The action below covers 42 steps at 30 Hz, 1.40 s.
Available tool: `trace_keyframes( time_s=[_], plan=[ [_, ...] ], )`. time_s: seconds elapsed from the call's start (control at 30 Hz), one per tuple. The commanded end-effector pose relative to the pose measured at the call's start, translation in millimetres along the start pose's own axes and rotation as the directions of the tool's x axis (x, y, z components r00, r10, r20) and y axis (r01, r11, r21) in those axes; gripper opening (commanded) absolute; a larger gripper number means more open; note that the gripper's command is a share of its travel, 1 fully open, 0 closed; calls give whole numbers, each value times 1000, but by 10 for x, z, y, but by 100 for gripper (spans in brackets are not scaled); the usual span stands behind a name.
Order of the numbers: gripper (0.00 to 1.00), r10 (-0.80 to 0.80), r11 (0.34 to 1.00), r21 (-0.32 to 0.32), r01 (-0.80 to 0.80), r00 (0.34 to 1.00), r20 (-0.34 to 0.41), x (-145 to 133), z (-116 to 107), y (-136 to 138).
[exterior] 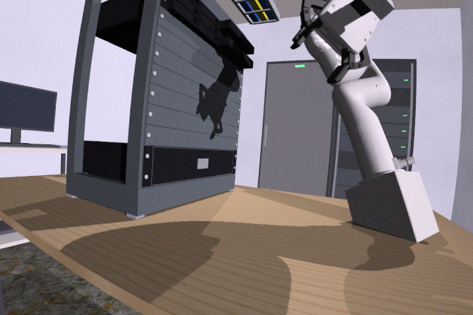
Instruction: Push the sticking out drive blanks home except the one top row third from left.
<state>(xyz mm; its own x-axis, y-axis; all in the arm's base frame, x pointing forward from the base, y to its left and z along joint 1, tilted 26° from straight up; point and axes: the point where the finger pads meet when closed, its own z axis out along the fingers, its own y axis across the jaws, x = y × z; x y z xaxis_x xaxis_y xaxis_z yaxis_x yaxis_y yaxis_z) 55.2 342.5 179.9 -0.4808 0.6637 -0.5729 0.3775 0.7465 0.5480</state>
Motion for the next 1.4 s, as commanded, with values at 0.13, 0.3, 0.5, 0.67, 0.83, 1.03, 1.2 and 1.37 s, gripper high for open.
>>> trace_keyframes(
  time_s=[0.13,0.3,0.5,0.67,0.83,1.03,1.2,1.37],
  plan=[
    [100,81,984,-165,-70,995,65,-574,-322,-43],
    [100,123,966,-239,-98,988,91,-825,-443,-57],
    [100,168,940,-319,-124,979,117,-1097,-579,-73],
    [100,212,910,-389,-145,968,135,-1344,-699,-87],
    [100,256,874,-459,-162,955,150,-1592,-820,-101],
    [100,306,827,-534,-176,938,164,-1872,-959,-117],
    [100,350,781,-596,-186,921,171,-2109,-1075,-130],
    [100,394,729,-657,-191,902,175,-2359,-1198,-145]
  ],
)
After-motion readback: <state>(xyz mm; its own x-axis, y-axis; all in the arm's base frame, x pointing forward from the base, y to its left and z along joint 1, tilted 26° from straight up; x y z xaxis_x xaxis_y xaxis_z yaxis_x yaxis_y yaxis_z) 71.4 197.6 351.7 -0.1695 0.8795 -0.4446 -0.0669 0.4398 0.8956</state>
